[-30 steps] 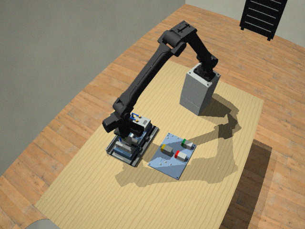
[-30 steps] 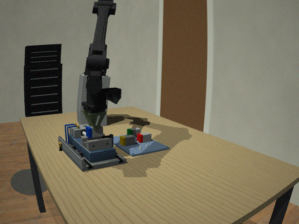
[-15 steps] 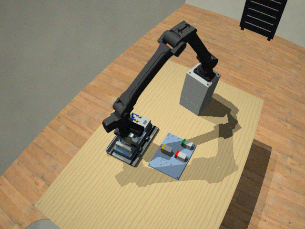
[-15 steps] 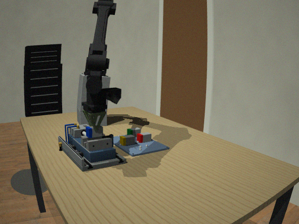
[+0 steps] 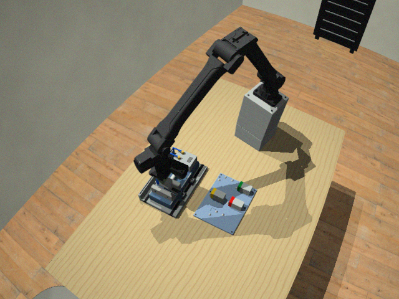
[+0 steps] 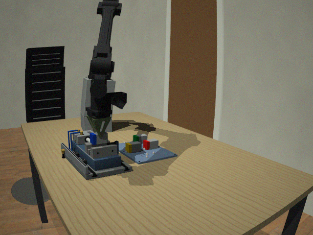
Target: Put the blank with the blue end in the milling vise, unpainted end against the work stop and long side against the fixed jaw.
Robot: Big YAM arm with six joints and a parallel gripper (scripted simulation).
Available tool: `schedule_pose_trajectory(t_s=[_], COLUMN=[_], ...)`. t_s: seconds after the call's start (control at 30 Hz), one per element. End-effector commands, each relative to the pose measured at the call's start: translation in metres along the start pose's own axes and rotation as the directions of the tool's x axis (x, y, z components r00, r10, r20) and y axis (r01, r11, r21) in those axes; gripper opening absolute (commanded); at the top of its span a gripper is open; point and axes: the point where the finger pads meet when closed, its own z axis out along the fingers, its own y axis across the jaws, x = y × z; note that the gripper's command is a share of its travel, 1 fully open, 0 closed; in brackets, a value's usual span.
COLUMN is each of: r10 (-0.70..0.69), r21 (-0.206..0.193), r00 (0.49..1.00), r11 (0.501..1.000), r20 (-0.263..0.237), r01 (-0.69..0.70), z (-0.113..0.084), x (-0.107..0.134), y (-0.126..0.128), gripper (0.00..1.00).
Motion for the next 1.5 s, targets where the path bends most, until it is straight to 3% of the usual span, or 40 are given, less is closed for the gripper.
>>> schedule_pose_trajectory(t_s=[0.0, 1.47], r10=[-0.001, 0.001], r21=[0.043, 0.031], r00=[1.000, 1.000], r11=[0.999, 1.000], r20=[-0.018, -0.013], r01=[0.002, -0.001], z=[-0.0048, -0.0045], x=[0.0070, 0.0062], y=[-0.0277, -0.0264], gripper=[0.00, 0.00])
